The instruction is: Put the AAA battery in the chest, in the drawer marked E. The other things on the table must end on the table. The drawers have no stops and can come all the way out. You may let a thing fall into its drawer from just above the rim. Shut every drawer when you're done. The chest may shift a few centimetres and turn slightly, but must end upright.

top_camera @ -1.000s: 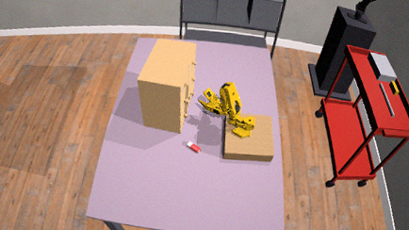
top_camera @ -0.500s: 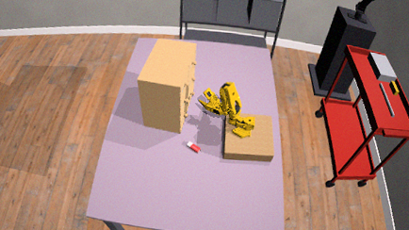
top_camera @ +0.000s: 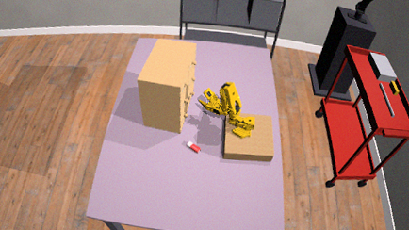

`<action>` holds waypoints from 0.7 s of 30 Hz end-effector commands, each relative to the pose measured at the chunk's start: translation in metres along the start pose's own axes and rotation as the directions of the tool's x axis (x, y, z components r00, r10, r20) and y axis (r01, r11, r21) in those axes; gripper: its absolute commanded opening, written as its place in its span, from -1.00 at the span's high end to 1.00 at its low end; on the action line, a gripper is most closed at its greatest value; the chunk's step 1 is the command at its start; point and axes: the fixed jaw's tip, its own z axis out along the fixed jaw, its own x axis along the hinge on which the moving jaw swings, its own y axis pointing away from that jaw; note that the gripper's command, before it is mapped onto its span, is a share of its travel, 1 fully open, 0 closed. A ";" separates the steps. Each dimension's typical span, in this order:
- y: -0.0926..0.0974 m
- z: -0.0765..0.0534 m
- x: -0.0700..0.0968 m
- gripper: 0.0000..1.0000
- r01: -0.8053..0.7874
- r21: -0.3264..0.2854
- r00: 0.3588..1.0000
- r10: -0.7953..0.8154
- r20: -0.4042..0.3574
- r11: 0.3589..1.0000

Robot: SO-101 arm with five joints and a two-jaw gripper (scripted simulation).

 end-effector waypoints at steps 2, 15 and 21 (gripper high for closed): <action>-0.003 -0.001 0.001 0.00 -0.011 0.011 1.000 0.011 0.000 1.000; -0.004 -0.001 0.002 0.00 -0.012 0.017 1.000 0.012 -0.005 1.000; -0.005 -0.001 0.002 0.00 -0.013 0.021 1.000 0.013 -0.009 1.000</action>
